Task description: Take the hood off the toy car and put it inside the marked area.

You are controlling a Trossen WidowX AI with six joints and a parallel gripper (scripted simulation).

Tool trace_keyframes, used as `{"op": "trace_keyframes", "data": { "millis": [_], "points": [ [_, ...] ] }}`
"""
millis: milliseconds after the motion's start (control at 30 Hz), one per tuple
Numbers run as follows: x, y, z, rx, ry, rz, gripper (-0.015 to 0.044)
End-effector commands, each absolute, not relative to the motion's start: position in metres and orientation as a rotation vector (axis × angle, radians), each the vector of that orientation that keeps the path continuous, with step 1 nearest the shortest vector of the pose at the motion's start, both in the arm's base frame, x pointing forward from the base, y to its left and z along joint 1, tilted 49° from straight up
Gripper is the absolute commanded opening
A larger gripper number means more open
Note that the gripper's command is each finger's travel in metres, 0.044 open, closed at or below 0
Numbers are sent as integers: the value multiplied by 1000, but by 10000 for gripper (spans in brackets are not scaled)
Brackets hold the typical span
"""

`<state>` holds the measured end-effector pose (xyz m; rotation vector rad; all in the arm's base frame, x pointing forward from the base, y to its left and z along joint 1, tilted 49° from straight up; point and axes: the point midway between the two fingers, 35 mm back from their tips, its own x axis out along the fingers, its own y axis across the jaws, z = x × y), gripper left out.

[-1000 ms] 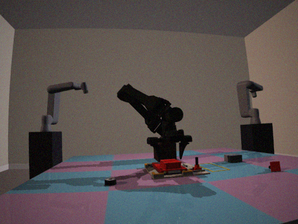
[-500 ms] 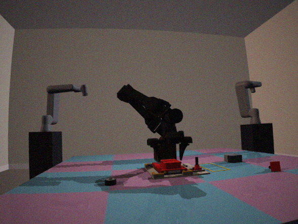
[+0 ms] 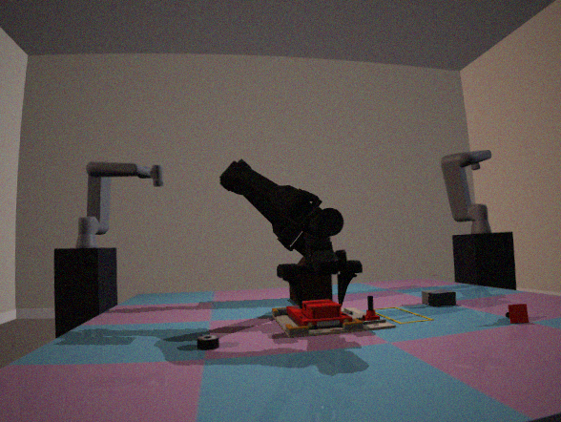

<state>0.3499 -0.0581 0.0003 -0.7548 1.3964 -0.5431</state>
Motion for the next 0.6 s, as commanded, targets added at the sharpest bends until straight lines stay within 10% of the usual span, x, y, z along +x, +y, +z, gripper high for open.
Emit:
{"op": "trace_keyframes", "data": {
  "millis": [0, 467, 567],
  "points": [
    [348, -62, -2, -763, 1404, -547, 440],
    [348, -66, -5, -763, 1404, -548, 440],
    [350, -63, -4, -755, 1398, -544, 361]
  ]
}}
